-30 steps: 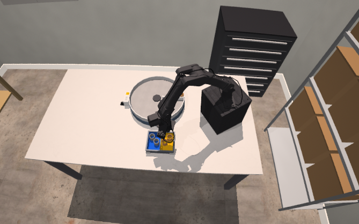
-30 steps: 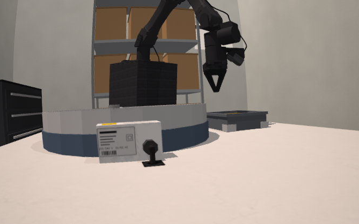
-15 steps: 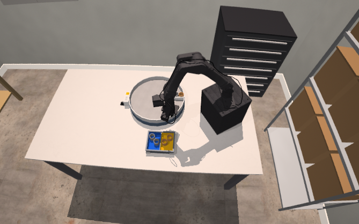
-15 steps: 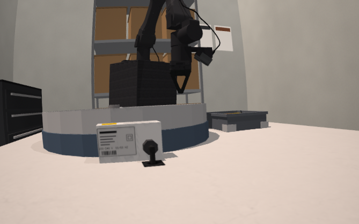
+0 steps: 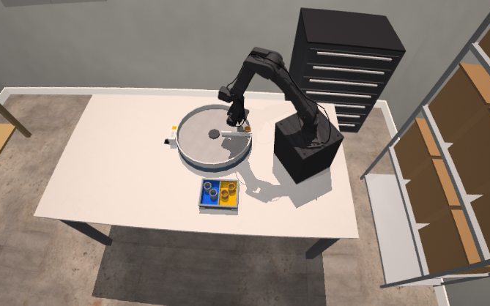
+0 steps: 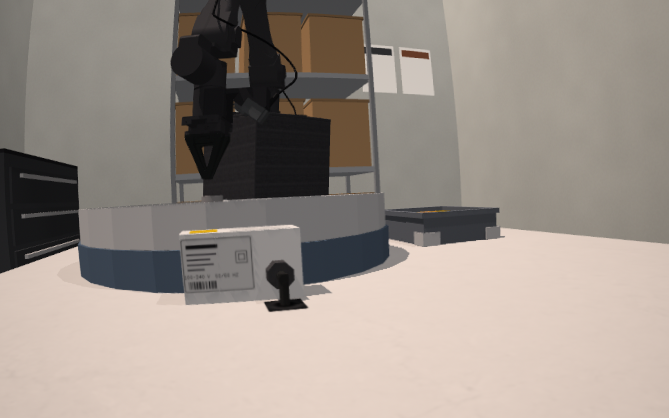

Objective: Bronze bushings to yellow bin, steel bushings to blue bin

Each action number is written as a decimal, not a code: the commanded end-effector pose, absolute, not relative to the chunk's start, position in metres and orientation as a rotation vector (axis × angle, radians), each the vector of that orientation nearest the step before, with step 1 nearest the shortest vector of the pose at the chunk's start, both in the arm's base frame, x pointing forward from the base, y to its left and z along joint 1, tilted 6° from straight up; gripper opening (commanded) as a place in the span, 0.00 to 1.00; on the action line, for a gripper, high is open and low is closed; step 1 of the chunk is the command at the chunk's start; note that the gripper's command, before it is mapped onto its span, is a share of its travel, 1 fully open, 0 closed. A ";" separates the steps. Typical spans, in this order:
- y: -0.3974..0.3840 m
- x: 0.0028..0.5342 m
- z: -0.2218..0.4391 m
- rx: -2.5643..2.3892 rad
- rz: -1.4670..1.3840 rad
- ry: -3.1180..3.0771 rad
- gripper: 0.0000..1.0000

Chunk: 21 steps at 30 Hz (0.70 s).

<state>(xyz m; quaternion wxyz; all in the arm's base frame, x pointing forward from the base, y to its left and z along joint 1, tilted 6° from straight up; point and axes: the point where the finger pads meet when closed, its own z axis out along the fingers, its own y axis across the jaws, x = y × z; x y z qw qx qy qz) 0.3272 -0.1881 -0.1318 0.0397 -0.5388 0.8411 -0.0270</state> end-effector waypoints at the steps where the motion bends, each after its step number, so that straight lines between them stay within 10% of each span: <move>1: -0.187 0.332 -0.132 -1.756 -0.029 2.478 0.14; 21: -0.187 0.331 -0.127 -1.750 -0.040 2.479 0.14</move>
